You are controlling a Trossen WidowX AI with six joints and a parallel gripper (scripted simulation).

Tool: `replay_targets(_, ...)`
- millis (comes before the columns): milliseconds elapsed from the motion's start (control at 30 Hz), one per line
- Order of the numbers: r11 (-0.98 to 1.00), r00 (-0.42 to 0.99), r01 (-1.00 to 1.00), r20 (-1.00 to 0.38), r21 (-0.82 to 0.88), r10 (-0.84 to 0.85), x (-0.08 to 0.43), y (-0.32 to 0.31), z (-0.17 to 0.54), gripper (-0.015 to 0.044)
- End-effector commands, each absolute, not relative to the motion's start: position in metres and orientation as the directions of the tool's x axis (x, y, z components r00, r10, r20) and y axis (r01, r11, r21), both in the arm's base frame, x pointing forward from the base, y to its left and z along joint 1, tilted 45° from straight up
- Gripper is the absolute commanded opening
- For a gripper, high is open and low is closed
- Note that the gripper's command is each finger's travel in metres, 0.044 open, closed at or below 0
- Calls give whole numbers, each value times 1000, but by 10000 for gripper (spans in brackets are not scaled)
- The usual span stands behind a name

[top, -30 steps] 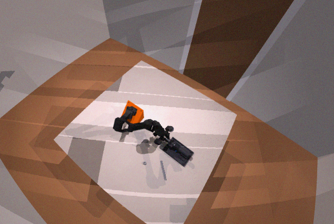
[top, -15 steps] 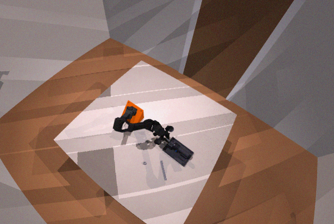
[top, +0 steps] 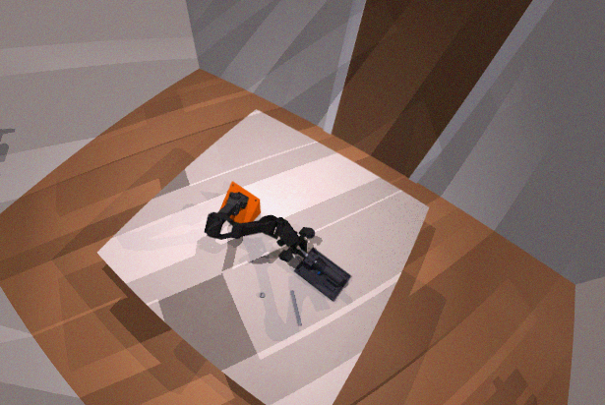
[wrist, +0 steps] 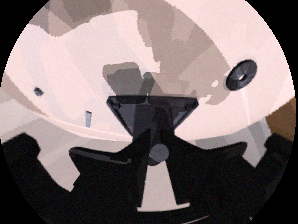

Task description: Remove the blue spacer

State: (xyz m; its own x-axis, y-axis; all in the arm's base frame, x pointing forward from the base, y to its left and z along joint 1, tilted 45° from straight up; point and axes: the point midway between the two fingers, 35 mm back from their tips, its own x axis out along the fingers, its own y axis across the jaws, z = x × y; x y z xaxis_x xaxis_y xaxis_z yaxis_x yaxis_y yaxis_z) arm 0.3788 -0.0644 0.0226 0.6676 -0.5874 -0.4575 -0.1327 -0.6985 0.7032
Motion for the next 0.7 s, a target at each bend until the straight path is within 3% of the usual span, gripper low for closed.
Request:
replay_targets(0,-698,670,-132,-455,704,-586,379,-64,24,0)
replay_targets(667,-698,670,-132,-455,704,-586,381,-64,24,0)
